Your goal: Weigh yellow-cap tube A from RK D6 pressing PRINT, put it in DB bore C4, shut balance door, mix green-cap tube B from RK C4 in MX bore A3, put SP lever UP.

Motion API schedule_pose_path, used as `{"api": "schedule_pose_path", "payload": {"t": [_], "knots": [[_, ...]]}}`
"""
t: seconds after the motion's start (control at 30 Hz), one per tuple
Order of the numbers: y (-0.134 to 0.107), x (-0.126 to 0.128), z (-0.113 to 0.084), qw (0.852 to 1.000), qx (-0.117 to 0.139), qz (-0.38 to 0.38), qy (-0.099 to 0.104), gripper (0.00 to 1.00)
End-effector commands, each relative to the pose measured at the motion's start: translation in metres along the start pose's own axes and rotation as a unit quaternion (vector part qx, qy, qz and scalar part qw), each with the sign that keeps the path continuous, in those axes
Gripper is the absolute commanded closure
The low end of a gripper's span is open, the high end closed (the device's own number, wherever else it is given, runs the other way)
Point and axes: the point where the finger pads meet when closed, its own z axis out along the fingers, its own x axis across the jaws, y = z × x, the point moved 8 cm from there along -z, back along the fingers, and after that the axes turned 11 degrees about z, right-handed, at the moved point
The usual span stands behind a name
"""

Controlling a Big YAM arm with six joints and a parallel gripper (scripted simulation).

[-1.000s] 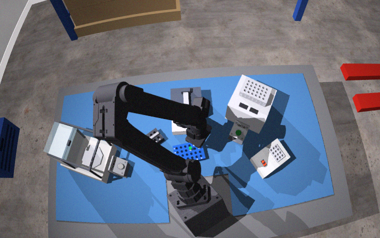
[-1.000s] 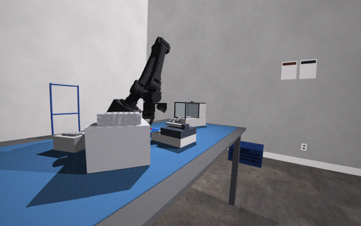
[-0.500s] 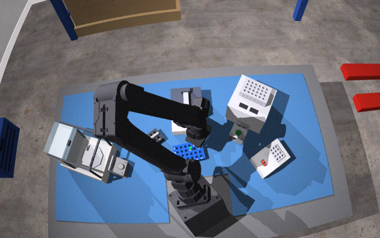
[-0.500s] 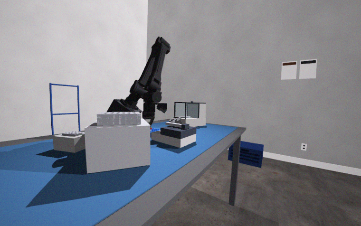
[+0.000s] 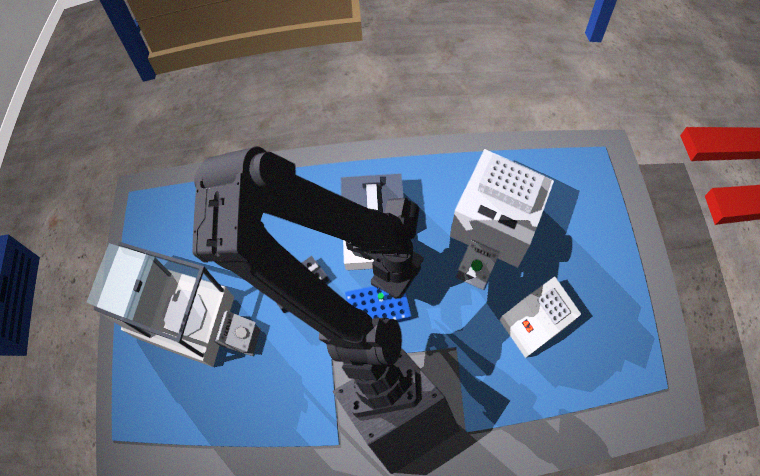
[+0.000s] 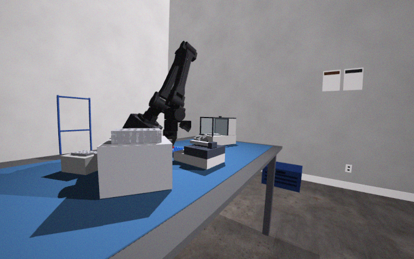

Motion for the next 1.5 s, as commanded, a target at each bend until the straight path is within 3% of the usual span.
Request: {"api": "schedule_pose_path", "payload": {"t": [0.0,0.2,0.23,0.3,0.4,1.47], "knots": [[0.003,-0.005,-0.003,1.000,-0.009,0.003,-0.017,0.64],[0.004,-0.005,-0.002,1.000,-0.006,-0.002,-0.011,0.64],[0.004,-0.005,-0.002,1.000,-0.006,-0.002,-0.011,0.91],[0.003,-0.007,-0.002,1.000,-0.008,0.004,-0.017,0.91],[0.003,-0.006,0.000,1.000,-0.006,0.001,-0.009,0.91],[0.006,-0.017,-0.001,1.000,-0.004,-0.003,-0.012,0.91]]}}
